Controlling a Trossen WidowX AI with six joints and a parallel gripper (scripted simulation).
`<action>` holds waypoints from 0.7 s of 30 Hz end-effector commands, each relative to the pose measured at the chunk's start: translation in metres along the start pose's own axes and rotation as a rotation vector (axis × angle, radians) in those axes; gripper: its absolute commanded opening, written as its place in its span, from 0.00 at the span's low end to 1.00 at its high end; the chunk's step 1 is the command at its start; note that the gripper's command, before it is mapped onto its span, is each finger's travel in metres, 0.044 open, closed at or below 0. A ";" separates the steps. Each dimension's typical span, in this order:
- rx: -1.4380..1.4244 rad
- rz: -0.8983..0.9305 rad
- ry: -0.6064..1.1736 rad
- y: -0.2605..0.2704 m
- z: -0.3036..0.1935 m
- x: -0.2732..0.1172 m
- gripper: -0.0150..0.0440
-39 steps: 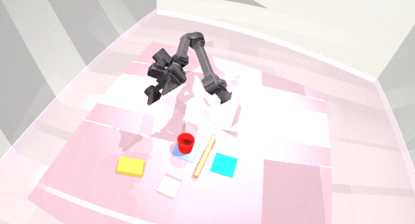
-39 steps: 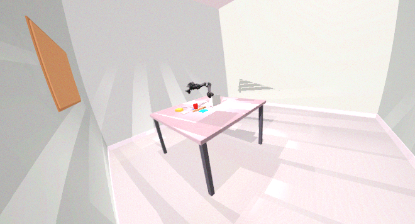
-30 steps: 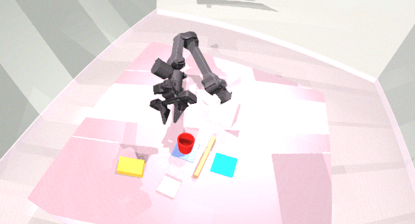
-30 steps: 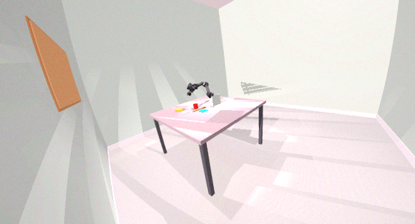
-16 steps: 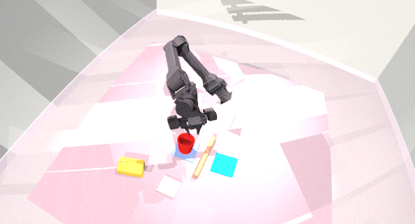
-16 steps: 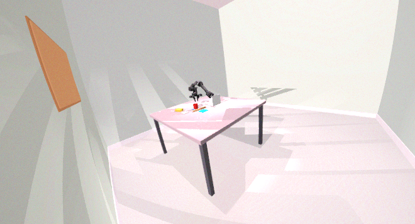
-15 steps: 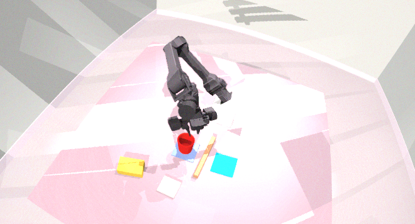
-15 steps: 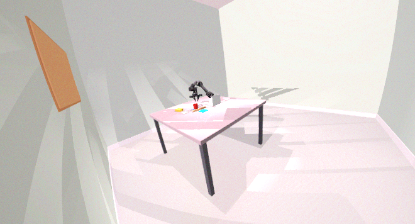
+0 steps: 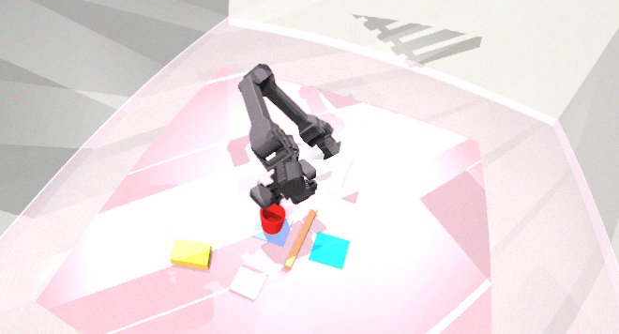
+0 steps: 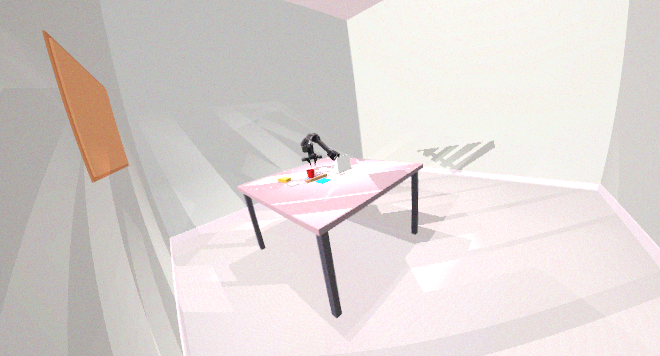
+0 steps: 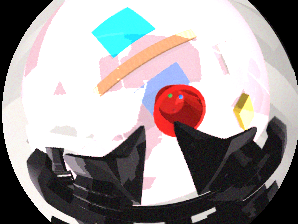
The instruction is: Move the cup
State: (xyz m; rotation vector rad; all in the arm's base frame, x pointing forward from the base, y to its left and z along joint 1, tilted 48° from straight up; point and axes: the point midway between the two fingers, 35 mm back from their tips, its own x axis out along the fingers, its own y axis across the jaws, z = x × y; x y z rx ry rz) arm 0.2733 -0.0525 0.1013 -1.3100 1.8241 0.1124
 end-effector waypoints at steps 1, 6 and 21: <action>-0.011 -0.002 0.006 0.000 0.002 0.005 0.50; -0.011 -0.001 0.005 -0.001 0.002 0.013 0.50; -0.011 -0.002 0.004 -0.002 0.002 0.038 0.50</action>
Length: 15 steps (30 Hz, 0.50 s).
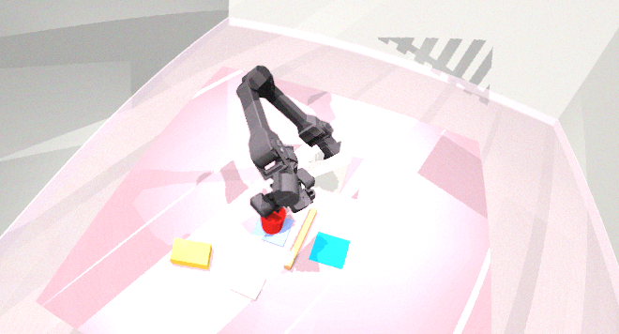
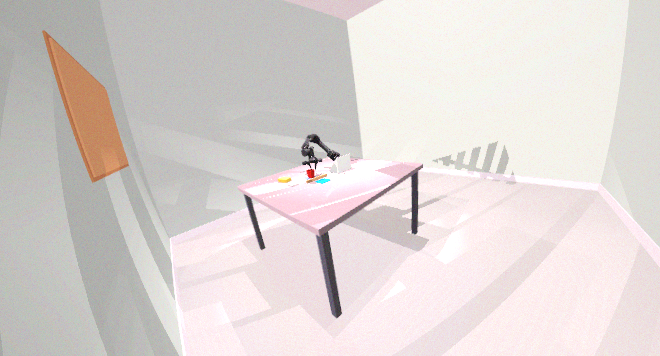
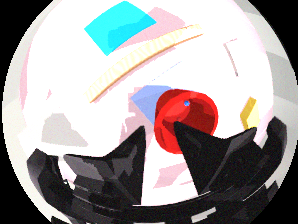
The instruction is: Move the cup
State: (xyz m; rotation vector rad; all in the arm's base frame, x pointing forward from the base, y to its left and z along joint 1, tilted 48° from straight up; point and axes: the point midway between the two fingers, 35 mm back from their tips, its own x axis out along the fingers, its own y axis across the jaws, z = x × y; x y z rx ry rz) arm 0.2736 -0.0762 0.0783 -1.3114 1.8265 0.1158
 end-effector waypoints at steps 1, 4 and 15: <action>-0.007 -0.003 0.003 0.000 0.000 0.006 0.50; -0.007 -0.004 0.004 0.000 0.000 0.011 0.50; -0.006 -0.005 0.007 0.001 -0.002 0.029 0.50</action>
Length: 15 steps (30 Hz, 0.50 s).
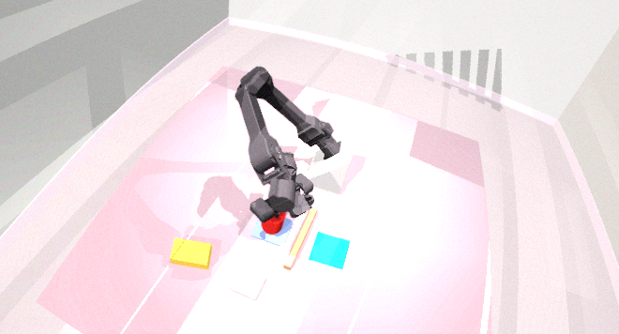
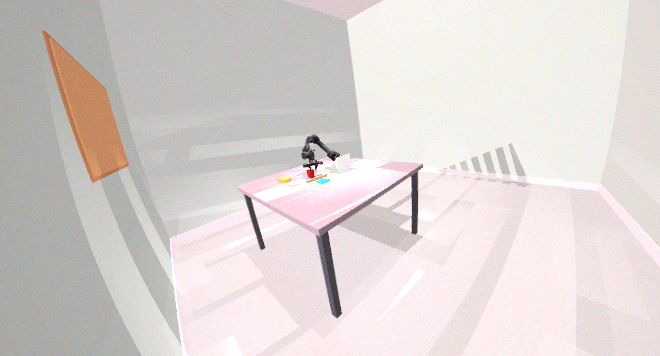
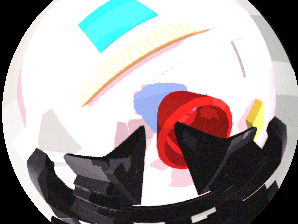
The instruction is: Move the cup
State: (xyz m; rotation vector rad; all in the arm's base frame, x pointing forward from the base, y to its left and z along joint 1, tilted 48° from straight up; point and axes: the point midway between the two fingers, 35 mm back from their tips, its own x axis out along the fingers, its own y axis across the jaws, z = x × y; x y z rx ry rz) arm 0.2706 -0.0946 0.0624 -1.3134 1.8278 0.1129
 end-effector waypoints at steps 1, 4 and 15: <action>-0.007 -0.004 0.004 0.001 0.000 0.006 0.50; -0.006 -0.004 0.005 0.001 -0.001 0.008 0.50; 0.000 0.001 0.003 0.001 -0.001 0.007 0.36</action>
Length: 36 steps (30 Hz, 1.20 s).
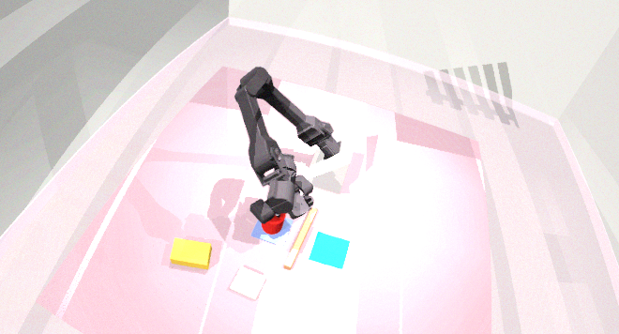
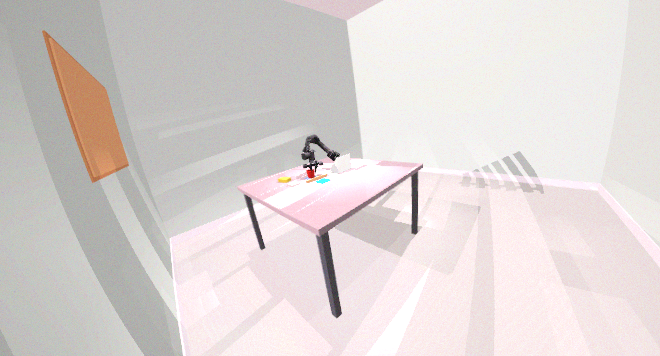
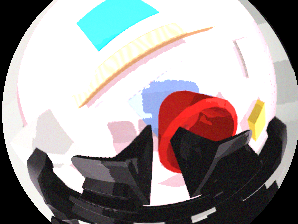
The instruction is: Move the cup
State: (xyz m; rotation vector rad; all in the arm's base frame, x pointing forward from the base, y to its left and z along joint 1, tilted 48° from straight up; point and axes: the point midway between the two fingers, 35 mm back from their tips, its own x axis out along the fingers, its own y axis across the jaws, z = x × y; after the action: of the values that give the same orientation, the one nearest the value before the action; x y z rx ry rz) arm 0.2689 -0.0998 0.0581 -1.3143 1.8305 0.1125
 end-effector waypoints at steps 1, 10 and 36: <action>0.001 0.000 0.000 0.000 0.000 0.000 0.35; 0.001 0.000 0.000 0.000 0.000 0.000 0.25; -0.014 -0.002 0.007 0.004 0.001 -0.045 0.25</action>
State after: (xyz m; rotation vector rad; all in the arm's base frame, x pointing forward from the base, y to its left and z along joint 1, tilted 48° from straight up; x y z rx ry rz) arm 0.2699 -0.0642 0.0866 -1.3276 1.8370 0.1198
